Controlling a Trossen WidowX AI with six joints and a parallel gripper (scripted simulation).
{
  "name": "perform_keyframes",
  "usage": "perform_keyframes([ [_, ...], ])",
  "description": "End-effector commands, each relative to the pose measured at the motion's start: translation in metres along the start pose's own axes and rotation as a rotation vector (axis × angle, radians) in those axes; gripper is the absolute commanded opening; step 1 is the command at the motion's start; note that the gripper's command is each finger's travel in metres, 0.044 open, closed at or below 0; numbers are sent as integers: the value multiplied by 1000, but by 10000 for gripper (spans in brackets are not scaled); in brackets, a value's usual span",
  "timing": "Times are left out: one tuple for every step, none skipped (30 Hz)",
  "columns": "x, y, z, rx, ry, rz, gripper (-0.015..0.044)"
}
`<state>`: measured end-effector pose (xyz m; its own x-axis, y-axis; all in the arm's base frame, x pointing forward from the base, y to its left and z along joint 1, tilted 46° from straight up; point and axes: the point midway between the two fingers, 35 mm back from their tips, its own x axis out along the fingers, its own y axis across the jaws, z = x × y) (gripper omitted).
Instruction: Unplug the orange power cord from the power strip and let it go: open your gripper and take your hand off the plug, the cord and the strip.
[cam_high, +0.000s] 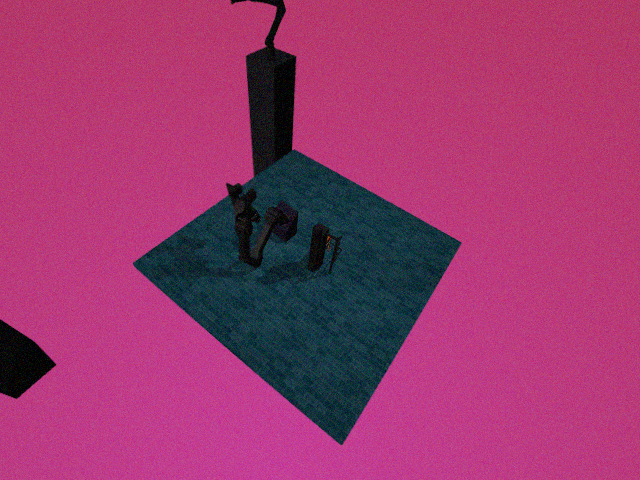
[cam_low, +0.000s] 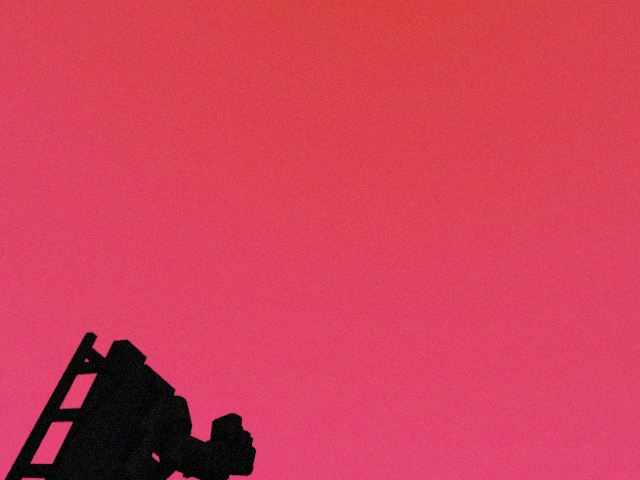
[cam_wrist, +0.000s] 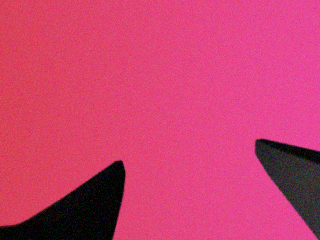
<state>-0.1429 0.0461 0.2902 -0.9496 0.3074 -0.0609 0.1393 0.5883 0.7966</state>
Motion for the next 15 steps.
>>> perform_keyframes([
  [0, 2, 2, -3, -10, 3, 374],
  [1, 7, 8, -14, -41, 12, 347],
  [2, 15, 19, -30, -93, 24, 321],
  [2, 24, 32, -51, -156, 34, 295],
  [1, 32, 46, -71, -221, 40, 269],
  [0, 40, 60, -91, -286, 40, 242],
  [-3, 47, 75, -110, -350, 34, 216],
  [-6, 53, 89, -128, -415, 24, 190],
  [-10, 59, 104, -146, -478, 9, 164],
  [-15, 63, 119, -162, -539, -12, 160],
  [-21, 67, 133, -177, -599, -38, 160],
  [-28, 71, 148, -192, -657, -69, 160],
  [-35, 73, 162, -204, -712, -104, 160],
  [-43, 74, 176, -215, -764, -144, 160],
  [-50, 75, 187, -223, -802, -178, 160],
])
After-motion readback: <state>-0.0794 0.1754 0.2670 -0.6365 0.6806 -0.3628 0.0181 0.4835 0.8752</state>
